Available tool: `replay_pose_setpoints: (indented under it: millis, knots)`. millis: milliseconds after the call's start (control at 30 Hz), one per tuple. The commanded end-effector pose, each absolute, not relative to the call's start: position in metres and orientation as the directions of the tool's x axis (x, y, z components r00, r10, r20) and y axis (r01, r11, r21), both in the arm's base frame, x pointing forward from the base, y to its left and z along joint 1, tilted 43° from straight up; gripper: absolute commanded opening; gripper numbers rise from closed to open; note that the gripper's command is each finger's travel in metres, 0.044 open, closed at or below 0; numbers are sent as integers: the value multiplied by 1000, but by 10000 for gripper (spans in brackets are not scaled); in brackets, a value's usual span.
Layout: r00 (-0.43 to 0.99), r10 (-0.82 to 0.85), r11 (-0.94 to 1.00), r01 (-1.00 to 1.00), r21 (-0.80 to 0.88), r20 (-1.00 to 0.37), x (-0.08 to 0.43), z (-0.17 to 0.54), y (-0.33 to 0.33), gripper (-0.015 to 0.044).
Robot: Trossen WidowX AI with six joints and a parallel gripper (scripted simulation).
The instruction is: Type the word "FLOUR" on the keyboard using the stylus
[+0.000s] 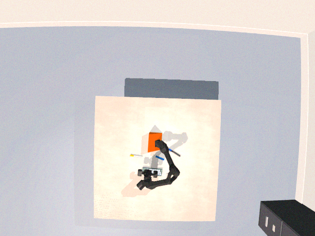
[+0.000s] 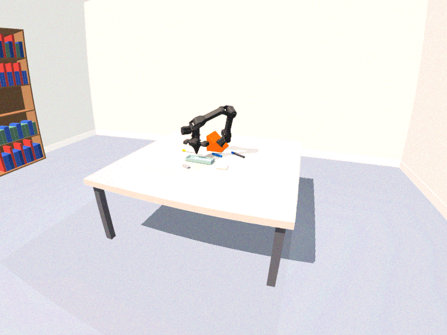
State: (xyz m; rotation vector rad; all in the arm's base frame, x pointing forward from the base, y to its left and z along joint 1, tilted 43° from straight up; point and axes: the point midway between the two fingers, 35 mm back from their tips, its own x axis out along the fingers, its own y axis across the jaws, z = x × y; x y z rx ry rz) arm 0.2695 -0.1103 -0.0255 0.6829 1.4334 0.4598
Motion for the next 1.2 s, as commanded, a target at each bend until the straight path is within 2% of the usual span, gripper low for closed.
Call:
replay_pose_setpoints:
  millis: [0,133,367,733,933,1167]
  knots:
    - [104,662,735,106,670,-742,268,-24,-109,0]
    - [104,662,735,106,670,-742,268,-22,-107,0]
    - [104,666,731,106,674,-739,276,28,-52,0]
    - [104,666,731,106,674,-739,276,30,-53,0]
    - [102,664,733,107,672,-740,270,72,-92,0]
    - [112,664,731,114,673,-739,272,66,-89,0]
